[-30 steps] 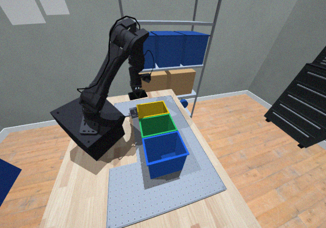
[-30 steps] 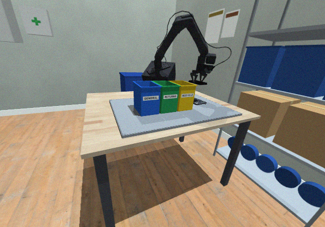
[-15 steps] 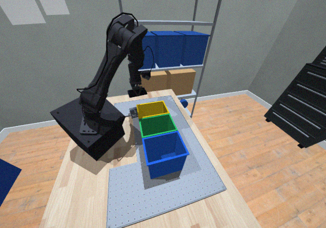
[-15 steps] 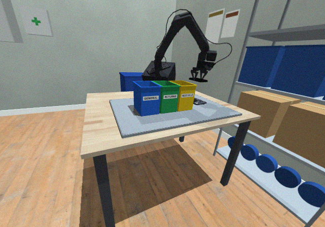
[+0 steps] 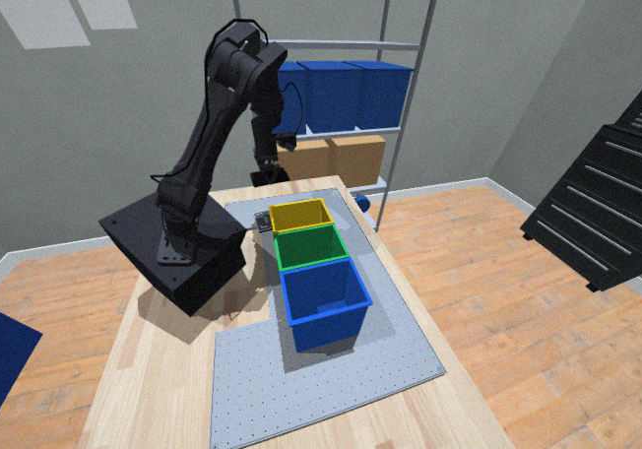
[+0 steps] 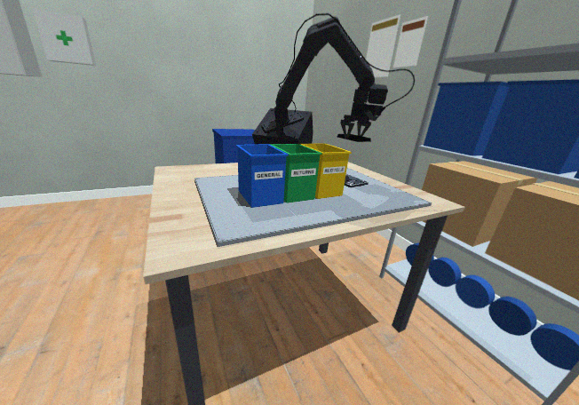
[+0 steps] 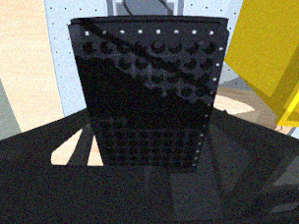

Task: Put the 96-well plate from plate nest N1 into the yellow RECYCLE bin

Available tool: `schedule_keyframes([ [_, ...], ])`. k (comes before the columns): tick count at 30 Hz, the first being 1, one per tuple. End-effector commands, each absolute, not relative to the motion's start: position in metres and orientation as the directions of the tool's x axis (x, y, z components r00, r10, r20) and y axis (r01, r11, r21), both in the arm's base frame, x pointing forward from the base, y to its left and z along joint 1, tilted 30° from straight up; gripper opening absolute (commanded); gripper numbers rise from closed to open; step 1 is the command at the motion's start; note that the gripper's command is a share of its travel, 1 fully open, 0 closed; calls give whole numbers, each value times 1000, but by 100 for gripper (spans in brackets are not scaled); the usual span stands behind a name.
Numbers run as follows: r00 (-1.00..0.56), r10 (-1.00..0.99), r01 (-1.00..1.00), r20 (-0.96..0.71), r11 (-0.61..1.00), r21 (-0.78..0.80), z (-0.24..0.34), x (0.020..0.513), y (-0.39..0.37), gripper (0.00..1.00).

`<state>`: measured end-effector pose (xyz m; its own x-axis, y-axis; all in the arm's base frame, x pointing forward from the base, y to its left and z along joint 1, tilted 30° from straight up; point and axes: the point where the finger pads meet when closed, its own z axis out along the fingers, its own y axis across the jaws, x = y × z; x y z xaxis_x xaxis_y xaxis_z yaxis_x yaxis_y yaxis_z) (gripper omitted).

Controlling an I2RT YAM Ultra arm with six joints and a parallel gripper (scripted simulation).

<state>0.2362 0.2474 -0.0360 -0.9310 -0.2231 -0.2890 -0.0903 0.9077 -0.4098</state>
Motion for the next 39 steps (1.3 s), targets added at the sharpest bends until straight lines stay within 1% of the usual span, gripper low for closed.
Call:
schedule_keyframes([
  [1,-920,-226,-98,-321,924,-369,-13,232,268,0],
  [39,-919,-228,-100,-323,925,-367,-7,230,271,0],
])
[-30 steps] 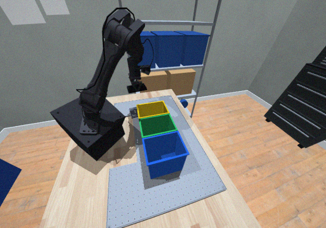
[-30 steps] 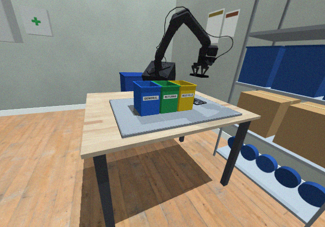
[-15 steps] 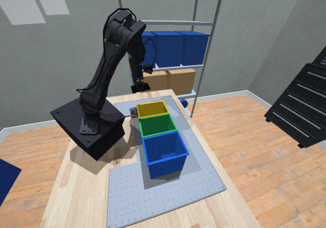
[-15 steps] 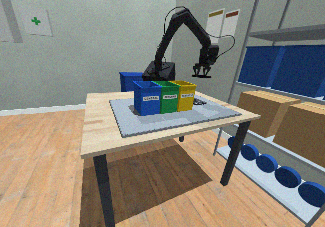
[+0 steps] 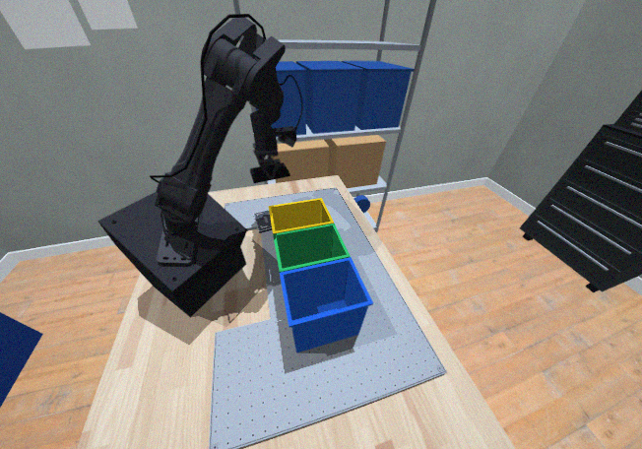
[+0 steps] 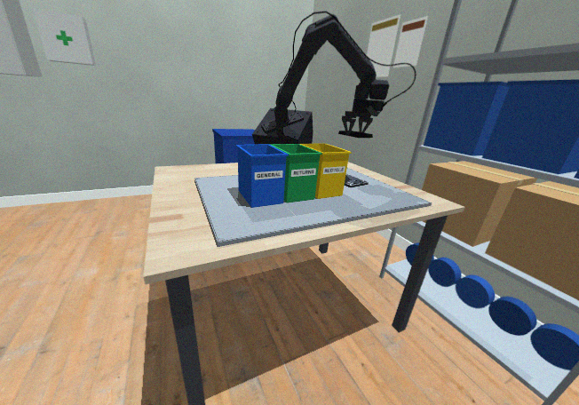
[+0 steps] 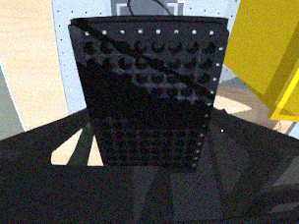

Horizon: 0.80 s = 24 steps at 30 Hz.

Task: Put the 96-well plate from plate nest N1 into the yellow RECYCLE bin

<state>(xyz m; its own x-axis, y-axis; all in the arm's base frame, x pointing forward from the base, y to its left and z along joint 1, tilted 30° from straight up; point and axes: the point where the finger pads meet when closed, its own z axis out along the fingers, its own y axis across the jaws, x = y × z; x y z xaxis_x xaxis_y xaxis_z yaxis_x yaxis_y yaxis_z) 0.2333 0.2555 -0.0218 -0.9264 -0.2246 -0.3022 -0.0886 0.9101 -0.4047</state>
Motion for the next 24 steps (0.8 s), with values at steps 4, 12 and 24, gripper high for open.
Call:
schedule_keyframes([
  [4,-919,-228,-100,-323,925,-367,-7,230,271,0],
  [12,-919,-228,-100,-323,925,-367,-7,230,271,0],
  [24,-925,-166,-35,-342,934,-357,-6,231,263,0],
])
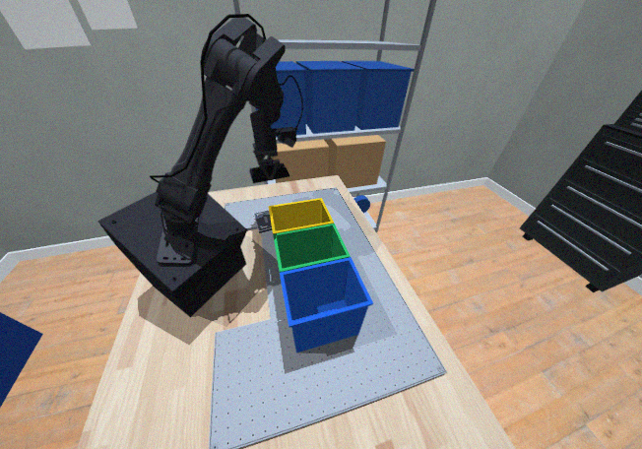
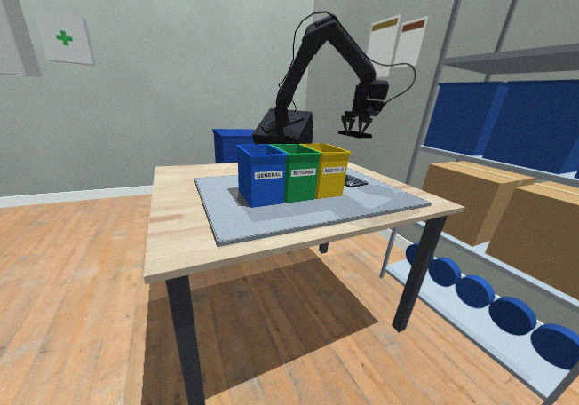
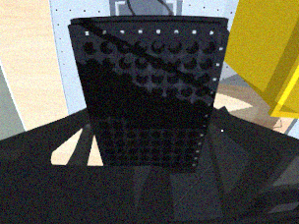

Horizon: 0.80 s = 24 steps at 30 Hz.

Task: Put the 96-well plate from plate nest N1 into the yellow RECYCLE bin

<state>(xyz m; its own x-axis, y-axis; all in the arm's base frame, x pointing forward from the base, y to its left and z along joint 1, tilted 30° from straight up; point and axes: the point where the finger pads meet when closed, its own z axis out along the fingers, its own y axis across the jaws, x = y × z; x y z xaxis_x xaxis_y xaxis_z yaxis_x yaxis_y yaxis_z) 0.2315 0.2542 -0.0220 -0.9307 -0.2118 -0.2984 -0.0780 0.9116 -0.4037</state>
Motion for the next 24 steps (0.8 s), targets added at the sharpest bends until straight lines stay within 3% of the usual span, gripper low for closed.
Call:
schedule_keyframes([
  [1,-926,-130,2,-354,938,-348,-5,233,259,0],
  [24,-926,-117,21,-360,935,-355,21,254,188,0],
])
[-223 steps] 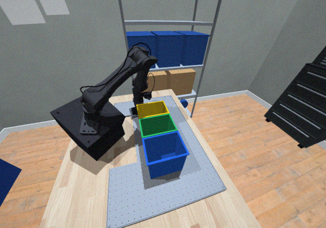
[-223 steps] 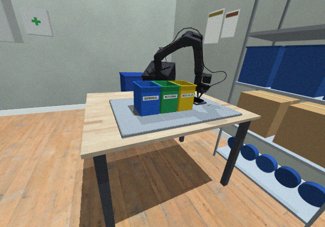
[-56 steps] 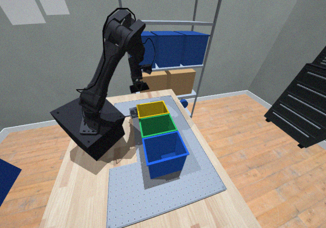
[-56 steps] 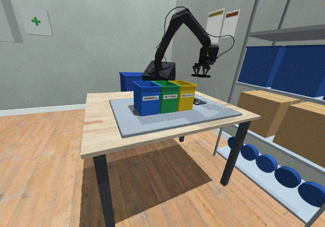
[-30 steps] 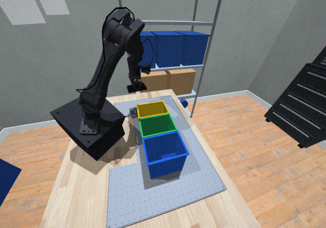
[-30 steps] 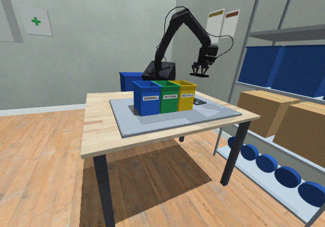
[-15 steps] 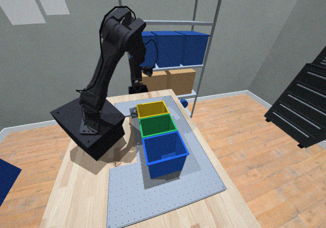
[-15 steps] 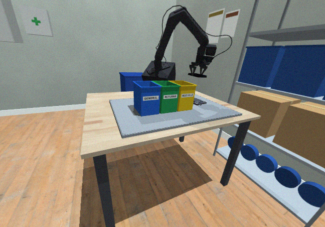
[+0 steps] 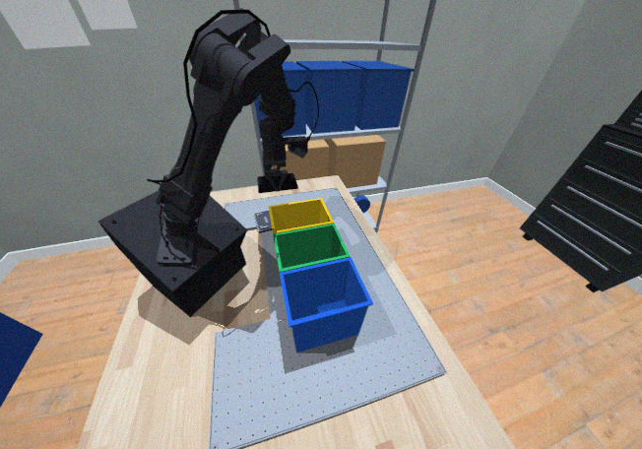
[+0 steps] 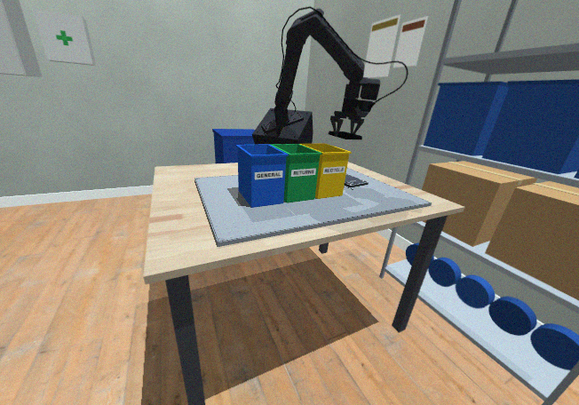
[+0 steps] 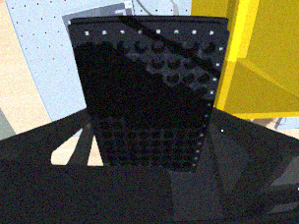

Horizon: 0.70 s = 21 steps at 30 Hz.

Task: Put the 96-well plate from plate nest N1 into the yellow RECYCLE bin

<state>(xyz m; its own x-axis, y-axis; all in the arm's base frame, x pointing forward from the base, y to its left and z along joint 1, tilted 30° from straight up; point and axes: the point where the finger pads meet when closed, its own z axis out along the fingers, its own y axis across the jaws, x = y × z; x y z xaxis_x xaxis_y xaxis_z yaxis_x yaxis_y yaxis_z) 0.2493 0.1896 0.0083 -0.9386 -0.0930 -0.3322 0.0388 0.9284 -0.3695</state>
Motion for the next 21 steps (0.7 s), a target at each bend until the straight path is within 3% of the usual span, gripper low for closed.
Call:
schedule_keyframes([
  [1,-926,-117,21,-360,934,-355,22,255,185,0],
  [21,-927,-117,20,-356,933,-359,48,271,134,0],
])
